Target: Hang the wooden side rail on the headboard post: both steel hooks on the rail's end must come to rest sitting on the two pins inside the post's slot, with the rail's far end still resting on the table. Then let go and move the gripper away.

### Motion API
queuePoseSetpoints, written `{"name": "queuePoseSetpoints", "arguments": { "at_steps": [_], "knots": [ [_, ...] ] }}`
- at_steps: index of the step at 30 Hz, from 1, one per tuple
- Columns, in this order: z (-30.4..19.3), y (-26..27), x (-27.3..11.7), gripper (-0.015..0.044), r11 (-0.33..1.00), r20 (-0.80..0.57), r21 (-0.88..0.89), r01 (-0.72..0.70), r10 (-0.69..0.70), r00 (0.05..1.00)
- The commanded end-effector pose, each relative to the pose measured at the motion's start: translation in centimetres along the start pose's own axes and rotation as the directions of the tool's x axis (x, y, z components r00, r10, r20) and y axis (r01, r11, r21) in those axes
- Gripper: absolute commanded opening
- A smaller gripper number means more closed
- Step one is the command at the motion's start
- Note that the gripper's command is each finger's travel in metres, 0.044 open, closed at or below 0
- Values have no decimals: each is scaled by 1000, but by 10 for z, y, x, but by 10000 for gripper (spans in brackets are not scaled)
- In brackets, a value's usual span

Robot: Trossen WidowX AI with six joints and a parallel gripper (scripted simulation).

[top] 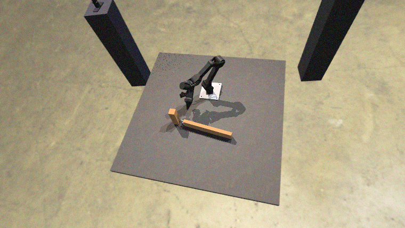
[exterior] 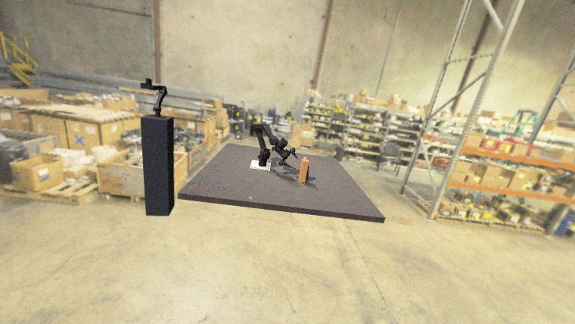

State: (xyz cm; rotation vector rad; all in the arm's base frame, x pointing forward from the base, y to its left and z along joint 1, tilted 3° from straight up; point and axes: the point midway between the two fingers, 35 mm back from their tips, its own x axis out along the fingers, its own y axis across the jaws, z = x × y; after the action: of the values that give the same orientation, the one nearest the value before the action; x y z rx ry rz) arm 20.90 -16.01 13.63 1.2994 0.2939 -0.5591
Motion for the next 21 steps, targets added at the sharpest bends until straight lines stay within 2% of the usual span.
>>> {"name": "queuePoseSetpoints", "arguments": {
  "at_steps": [1, 5, 21],
  "knots": [
    [20, -28, 2, 440, 611, 482, -719, 331, 97, 871],
    [24, -22, -5, 440, 552, 540, -741, 383, 152, 828],
    [24, -22, -5, 440, 552, 540, -741, 383, 152, 828]
  ]
}}
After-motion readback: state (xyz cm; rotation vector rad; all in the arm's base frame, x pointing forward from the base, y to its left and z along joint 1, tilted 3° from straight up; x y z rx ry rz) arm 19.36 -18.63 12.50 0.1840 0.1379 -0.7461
